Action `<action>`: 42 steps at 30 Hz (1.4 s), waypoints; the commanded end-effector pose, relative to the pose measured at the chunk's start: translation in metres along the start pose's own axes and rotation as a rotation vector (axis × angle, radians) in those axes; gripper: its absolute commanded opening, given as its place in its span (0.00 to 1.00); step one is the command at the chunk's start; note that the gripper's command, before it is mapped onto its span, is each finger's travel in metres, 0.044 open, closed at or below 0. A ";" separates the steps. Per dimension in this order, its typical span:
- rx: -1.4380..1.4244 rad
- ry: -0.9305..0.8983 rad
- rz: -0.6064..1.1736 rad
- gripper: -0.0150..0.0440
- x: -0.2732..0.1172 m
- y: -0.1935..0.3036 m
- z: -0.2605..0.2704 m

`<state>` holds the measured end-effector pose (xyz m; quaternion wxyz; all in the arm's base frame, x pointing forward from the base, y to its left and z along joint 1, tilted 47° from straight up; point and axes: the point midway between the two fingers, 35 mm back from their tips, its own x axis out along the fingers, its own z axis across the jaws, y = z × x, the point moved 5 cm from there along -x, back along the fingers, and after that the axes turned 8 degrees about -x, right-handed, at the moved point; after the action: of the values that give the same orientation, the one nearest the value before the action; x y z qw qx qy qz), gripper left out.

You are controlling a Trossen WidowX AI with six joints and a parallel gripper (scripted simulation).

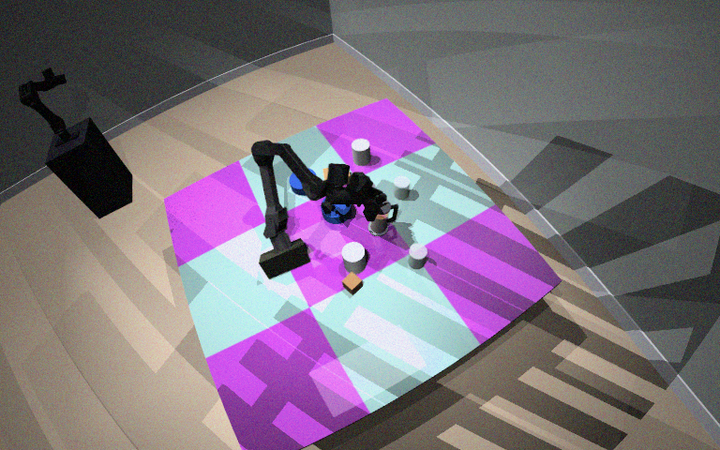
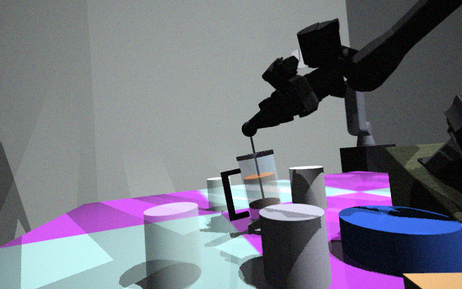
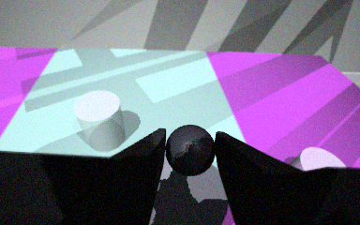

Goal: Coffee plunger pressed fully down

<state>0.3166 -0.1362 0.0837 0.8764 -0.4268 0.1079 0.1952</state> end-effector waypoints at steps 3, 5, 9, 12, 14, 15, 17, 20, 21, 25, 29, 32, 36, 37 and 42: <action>0.036 -0.018 0.054 0.45 0.009 0.017 0.002; 0.036 -0.018 0.054 0.45 0.009 0.017 0.002; 0.036 -0.018 0.054 0.45 0.010 0.016 0.002; 0.036 -0.018 0.054 0.45 0.010 0.016 0.001; 0.036 -0.018 0.054 0.45 0.010 0.016 0.001; 0.036 -0.018 0.054 0.45 0.010 0.016 0.001; 0.036 -0.018 0.054 0.45 0.010 0.016 0.001; 0.036 -0.018 0.054 0.45 0.010 0.016 0.000; 0.036 -0.018 0.054 0.45 0.010 0.016 0.000; 0.036 -0.018 0.054 0.45 0.010 0.016 0.000; 0.036 -0.018 0.054 0.45 0.010 0.016 0.000; 0.036 -0.018 0.054 0.45 0.010 0.016 -0.001; 0.036 -0.018 0.054 0.45 0.010 0.015 -0.001; 0.036 -0.018 0.054 0.45 0.010 0.015 -0.001; 0.036 -0.018 0.054 0.45 0.010 0.015 -0.001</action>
<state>0.3190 -0.1294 0.0722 0.8785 -0.4128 0.1139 0.2120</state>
